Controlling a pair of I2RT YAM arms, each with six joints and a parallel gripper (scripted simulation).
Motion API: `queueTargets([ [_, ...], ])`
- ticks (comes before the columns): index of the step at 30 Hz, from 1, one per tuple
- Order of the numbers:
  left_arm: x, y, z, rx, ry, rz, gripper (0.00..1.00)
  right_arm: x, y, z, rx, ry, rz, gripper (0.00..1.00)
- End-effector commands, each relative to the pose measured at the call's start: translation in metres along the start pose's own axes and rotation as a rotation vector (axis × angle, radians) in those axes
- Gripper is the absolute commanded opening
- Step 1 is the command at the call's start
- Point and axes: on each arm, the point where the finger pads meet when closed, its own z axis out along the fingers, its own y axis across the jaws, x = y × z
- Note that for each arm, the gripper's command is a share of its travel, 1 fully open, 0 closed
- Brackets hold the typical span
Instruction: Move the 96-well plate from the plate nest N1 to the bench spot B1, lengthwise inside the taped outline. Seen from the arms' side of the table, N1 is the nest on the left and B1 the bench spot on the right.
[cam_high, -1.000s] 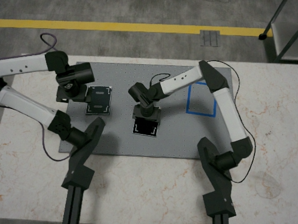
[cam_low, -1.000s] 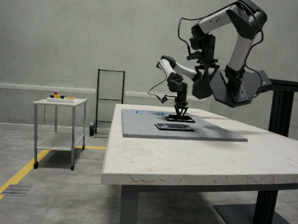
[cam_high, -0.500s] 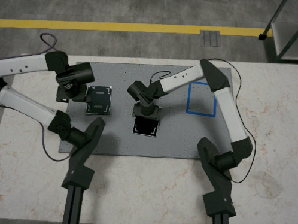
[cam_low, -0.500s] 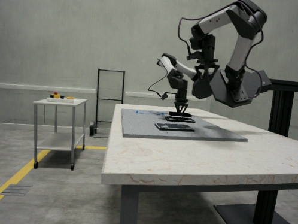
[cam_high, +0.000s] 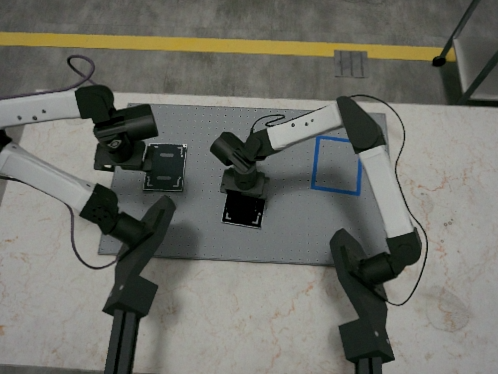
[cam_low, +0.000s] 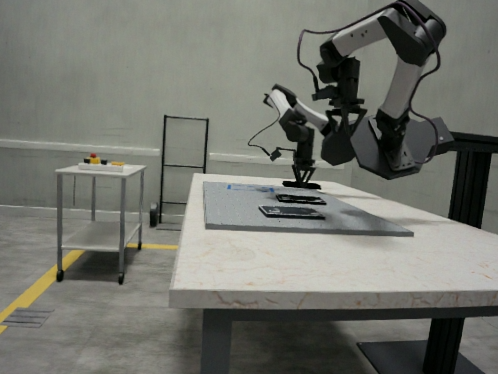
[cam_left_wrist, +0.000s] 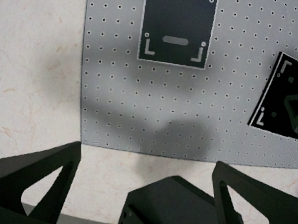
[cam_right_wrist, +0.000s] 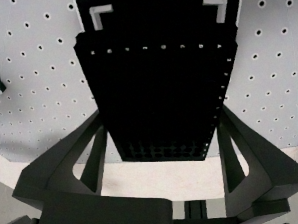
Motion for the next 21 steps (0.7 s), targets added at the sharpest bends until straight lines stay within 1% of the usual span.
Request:
queueTargets([
  [1,0.001,0.0,-0.001,-0.001,0.001,0.002,1.0,-0.008,0.006,-0.024,-0.024,-0.017,0.009,0.0],
  [4,0.001,0.0,-0.001,-0.001,0.001,0.002,1.0,-0.007,0.006,-0.025,-0.022,-0.016,0.007,0.0],
  [5,0.001,0.0,-0.001,-0.001,0.001,0.002,1.0,-0.001,0.006,-0.022,-0.013,-0.011,-0.006,0.0],
  [7,0.001,0.0,-0.001,-0.001,0.001,0.002,1.0,-0.009,0.006,-0.031,-0.025,-0.017,0.011,0.0],
  [16,0.001,0.0,-0.001,-0.001,0.001,0.002,1.0,-0.008,0.006,-0.046,-0.025,-0.016,0.011,0.0],
  [21,0.001,0.0,-0.001,-0.001,0.001,0.002,1.0,-0.006,0.006,-0.05,-0.023,-0.015,0.007,0.0],
])
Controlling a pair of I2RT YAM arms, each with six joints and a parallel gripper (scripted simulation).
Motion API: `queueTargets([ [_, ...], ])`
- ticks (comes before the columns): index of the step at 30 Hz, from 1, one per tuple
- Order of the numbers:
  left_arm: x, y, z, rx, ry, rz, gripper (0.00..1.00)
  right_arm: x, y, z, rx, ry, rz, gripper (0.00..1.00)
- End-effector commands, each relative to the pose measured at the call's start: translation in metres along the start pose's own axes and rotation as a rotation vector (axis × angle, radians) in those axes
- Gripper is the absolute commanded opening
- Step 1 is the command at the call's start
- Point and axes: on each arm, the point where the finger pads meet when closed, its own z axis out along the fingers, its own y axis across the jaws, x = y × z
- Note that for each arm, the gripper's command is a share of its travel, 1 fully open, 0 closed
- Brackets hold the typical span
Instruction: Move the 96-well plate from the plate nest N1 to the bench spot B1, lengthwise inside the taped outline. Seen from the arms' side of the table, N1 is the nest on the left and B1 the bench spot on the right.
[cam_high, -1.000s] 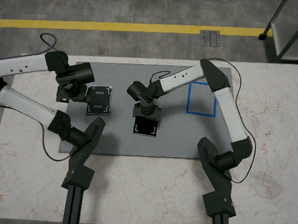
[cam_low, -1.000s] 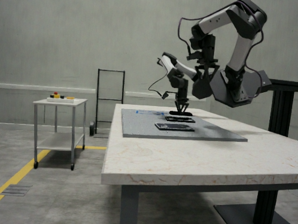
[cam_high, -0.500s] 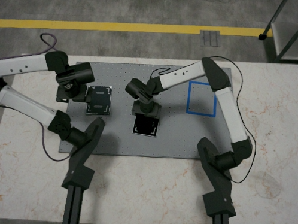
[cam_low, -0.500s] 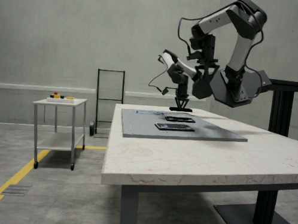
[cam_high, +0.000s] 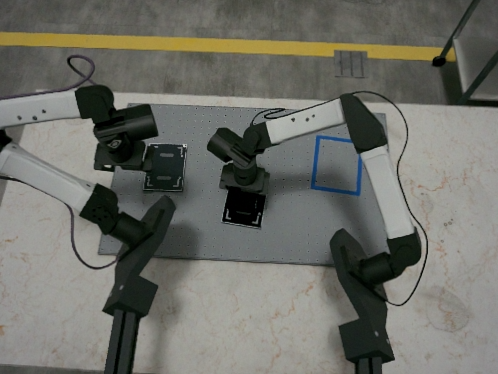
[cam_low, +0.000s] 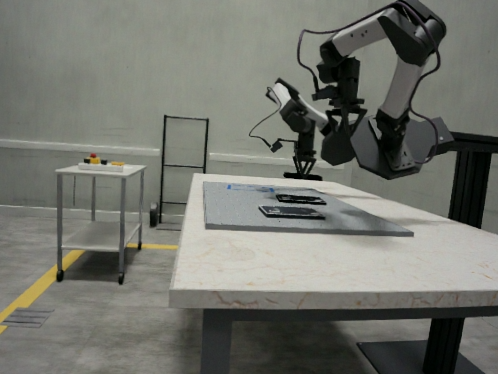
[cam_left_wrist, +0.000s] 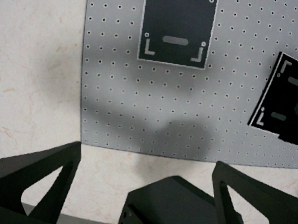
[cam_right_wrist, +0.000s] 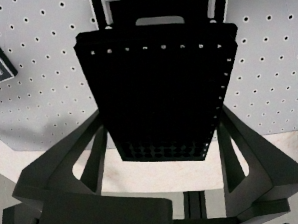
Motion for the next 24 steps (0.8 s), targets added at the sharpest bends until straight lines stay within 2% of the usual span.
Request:
queueTargets([
  [1,0.001,0.0,-0.001,-0.001,0.001,0.002,1.0,-0.004,0.005,-0.018,-0.018,-0.012,0.002,0.0],
  [5,0.001,0.0,-0.001,-0.001,0.001,0.002,1.0,-0.009,0.005,-0.029,-0.027,-0.016,0.014,0.0],
  [8,0.001,0.0,-0.001,-0.001,0.001,0.002,1.0,-0.003,0.005,-0.025,-0.018,-0.012,0.001,0.0],
  [9,0.001,0.0,-0.001,-0.001,0.001,0.002,1.0,-0.002,-0.001,-0.014,0.001,0.003,0.004,0.0],
  [24,0.001,0.0,-0.001,-0.001,0.001,0.002,1.0,-0.002,0.0,-0.014,0.001,0.003,0.004,0.0],
])
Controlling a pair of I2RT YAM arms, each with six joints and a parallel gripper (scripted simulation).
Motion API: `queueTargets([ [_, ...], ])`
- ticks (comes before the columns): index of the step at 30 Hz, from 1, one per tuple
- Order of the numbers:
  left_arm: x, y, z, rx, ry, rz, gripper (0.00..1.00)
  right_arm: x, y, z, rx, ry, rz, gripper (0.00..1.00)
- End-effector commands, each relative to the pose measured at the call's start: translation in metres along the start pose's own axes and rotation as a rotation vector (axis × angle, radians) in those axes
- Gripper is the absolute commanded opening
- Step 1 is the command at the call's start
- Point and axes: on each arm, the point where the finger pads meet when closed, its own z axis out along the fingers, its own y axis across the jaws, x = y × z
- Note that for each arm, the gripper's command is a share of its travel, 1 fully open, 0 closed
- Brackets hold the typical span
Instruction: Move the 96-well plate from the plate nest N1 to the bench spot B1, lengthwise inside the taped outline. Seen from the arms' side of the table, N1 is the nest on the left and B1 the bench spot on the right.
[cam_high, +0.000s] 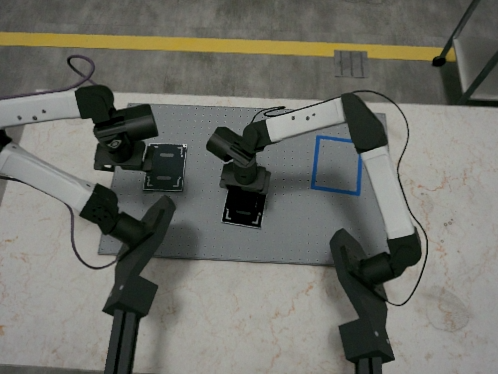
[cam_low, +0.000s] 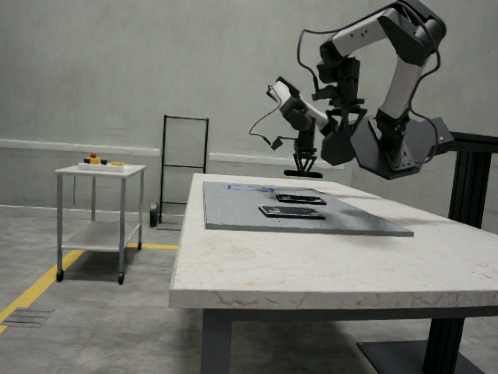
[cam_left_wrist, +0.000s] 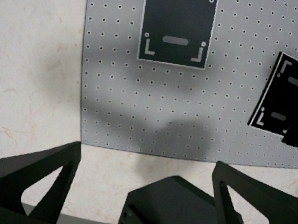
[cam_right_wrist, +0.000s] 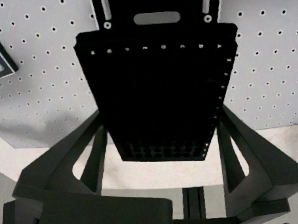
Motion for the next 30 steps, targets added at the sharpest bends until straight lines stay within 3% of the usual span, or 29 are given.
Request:
queueTargets([
  [1,0.001,0.0,-0.001,-0.001,0.001,0.002,1.0,-0.003,0.002,-0.005,-0.007,-0.003,0.005,0.0],
  [2,0.001,0.0,-0.001,-0.001,0.001,0.002,1.0,0.005,0.006,-0.005,-0.003,0.001,-0.013,0.0],
  [3,0.001,0.0,-0.001,-0.001,0.001,0.002,1.0,-0.013,-0.007,-0.003,-0.004,0.019,0.007,0.0],
  [30,0.001,0.0,-0.001,-0.001,0.001,0.002,1.0,-0.053,-0.073,0.004,0.001,0.003,0.016,0.0],
])
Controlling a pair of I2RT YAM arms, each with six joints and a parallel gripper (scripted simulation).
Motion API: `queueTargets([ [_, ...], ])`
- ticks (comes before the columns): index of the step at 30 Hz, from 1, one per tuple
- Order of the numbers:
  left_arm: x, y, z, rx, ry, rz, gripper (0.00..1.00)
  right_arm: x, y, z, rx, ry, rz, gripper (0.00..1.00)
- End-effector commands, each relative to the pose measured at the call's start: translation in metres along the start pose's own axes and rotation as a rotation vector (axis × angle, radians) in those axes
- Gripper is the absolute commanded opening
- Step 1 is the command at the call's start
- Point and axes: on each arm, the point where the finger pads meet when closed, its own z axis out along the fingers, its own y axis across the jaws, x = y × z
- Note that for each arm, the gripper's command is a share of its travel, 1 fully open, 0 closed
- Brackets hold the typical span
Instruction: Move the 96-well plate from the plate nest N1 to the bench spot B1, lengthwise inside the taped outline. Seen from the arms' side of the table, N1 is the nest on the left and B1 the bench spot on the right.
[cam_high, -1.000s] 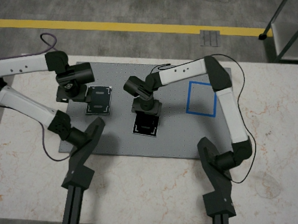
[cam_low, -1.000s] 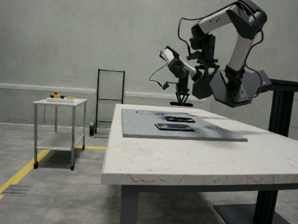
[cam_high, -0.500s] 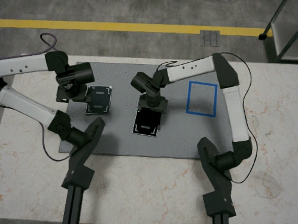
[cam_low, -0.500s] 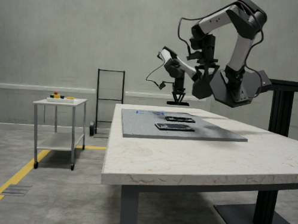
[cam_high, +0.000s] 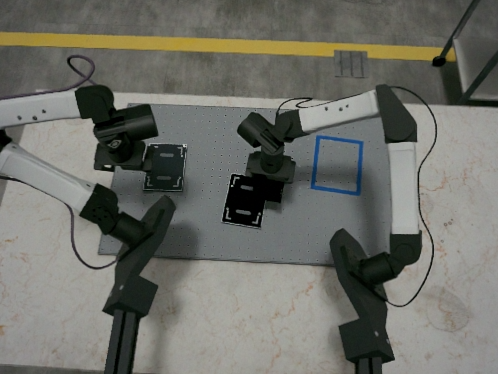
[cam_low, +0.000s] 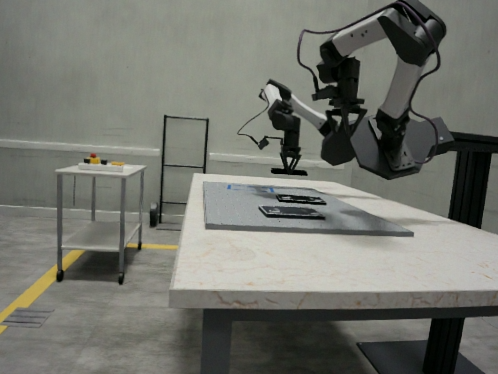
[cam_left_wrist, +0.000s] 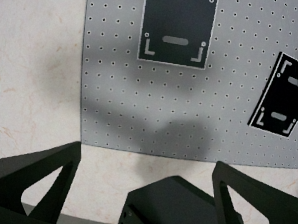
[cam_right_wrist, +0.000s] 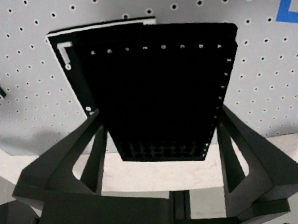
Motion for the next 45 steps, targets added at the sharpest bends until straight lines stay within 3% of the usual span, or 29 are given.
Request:
queueTargets([
  [1,0.001,0.0,-0.001,-0.001,0.001,0.002,1.0,-0.011,-0.013,0.003,-0.002,-0.002,0.01,0.0],
  [45,0.001,0.0,-0.001,-0.001,0.001,0.002,1.0,-0.081,-0.126,0.01,0.002,0.0,0.008,0.0],
])
